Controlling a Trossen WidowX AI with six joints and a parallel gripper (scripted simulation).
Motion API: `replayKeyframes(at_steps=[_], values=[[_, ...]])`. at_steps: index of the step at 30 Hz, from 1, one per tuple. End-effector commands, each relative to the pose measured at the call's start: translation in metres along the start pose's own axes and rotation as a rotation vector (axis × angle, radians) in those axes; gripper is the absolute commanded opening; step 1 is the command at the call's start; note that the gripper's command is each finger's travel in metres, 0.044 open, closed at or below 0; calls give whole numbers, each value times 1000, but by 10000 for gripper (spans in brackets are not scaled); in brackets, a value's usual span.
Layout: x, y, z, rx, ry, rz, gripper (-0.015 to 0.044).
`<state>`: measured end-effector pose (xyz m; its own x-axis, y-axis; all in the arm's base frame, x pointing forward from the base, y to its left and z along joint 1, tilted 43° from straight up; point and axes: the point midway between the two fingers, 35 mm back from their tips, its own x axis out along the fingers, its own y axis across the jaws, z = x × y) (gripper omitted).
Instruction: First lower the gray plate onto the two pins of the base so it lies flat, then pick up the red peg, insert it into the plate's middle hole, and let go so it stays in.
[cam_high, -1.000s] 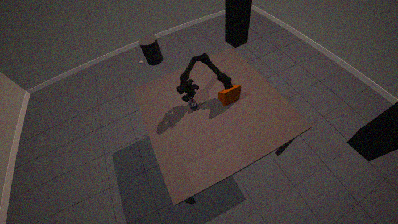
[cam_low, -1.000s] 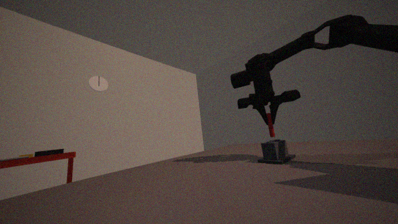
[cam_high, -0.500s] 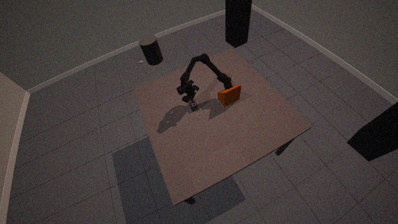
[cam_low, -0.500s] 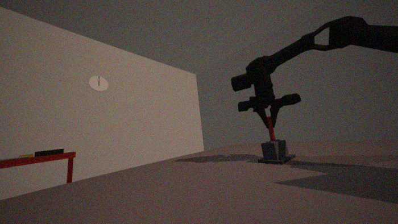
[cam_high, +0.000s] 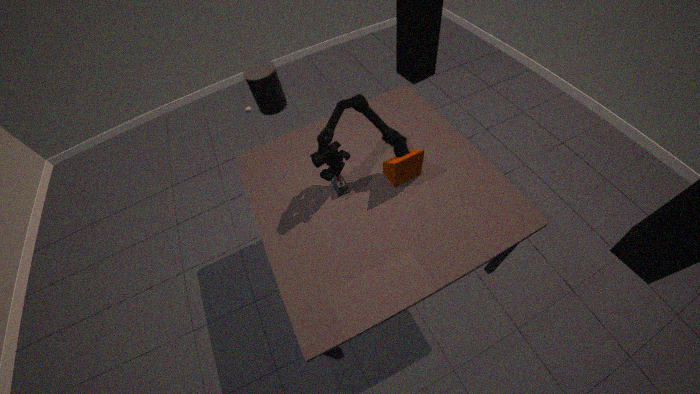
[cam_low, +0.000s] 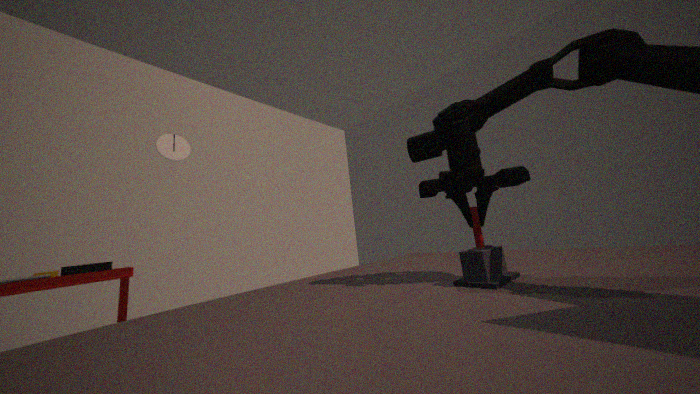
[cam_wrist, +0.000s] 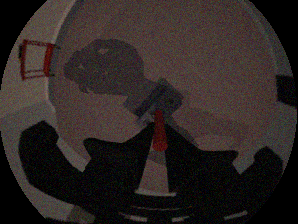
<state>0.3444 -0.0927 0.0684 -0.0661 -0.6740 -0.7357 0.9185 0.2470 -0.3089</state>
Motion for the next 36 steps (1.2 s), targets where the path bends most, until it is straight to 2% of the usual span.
replayKeyframes(at_steps=[1, 24, 30, 36], values=[[0, 0, 0, 1, 0, -1, 0], [2, -1, -1, 4, 1, -1, 0], [2, -1, -1, 4, 1, -1, 150], [2, -1, -1, 4, 1, -1, 150]])
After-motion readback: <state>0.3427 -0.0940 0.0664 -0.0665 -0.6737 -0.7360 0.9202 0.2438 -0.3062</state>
